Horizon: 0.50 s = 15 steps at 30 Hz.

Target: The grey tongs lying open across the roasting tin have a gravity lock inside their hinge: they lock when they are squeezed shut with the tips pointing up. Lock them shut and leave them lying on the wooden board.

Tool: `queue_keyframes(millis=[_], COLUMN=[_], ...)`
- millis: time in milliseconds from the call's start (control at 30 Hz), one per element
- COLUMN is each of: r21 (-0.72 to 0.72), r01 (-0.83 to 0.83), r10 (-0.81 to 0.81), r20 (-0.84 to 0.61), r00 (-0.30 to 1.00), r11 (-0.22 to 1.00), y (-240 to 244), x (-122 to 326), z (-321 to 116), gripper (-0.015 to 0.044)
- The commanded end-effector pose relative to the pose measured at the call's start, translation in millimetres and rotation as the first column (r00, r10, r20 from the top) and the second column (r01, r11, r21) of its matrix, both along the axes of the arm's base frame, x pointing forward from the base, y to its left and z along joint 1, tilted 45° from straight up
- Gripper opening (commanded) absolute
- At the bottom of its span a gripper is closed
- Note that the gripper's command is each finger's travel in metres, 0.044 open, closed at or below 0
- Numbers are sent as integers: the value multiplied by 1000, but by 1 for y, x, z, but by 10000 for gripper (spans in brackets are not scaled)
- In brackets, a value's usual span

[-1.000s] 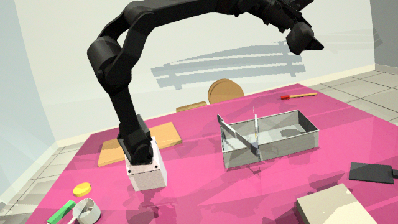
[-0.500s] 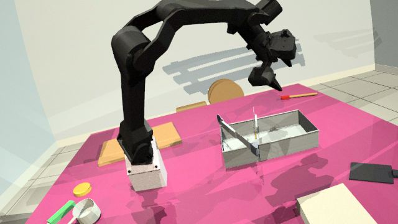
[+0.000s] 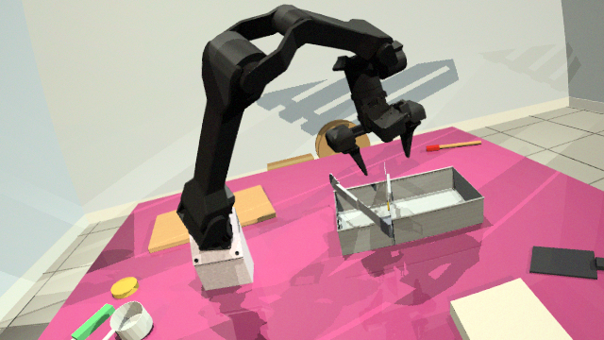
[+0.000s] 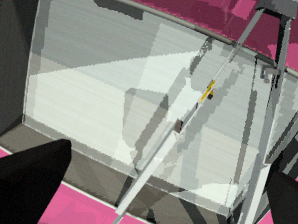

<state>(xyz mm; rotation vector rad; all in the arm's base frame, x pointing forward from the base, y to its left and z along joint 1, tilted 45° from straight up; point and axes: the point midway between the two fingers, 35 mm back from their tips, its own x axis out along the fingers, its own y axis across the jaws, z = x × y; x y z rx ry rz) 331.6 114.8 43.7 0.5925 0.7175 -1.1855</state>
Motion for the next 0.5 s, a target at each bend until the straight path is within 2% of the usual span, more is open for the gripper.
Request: queue_keyframes(millis=[0,467], r21=[-66,-66], r01=[182,183], r10=[-181,-182], r20=[22,22], r00=[983,983], r11=[981,981], y=[-13,-11], x=[-26,-28], z=[-14,-19], gripper=[440,440])
